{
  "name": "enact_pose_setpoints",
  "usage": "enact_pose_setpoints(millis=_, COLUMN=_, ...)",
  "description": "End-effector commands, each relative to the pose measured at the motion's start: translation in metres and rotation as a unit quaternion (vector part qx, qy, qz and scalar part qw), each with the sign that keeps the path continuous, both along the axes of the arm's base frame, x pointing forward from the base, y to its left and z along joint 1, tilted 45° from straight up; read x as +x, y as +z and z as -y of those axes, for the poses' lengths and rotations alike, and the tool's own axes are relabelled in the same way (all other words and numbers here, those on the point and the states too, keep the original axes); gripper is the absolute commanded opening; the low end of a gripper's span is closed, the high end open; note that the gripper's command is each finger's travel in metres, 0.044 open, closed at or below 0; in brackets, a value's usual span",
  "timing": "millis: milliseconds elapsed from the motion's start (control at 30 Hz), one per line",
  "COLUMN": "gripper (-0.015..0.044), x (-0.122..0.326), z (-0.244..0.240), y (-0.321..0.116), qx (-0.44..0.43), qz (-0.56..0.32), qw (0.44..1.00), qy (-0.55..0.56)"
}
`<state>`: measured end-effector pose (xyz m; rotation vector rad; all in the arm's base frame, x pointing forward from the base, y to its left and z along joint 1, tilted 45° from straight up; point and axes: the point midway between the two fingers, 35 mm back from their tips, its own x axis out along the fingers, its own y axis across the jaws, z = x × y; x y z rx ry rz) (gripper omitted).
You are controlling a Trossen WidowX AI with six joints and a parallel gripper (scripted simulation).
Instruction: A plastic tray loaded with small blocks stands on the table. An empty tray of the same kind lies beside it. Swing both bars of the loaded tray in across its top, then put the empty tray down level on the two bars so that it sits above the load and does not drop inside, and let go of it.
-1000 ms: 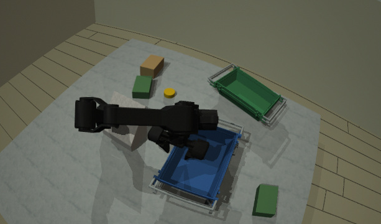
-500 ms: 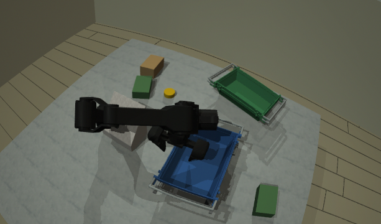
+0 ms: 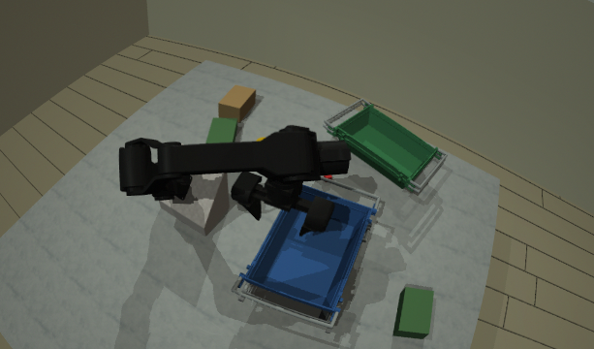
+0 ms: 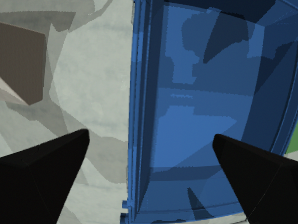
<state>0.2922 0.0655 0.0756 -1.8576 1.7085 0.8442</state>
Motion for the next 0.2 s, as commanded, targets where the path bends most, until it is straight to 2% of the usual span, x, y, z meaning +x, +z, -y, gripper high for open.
enact_pose_setpoints(millis=0, gripper=0.0440, x=-0.002, z=-0.016, y=0.014, qx=0.000, qz=-0.001, qw=1.000, qy=-0.001)
enact_pose_setpoints(millis=167, gripper=0.0440, x=-0.007, z=-0.032, y=0.033, qx=-0.001, qz=-0.001, qw=1.000, qy=-0.001)
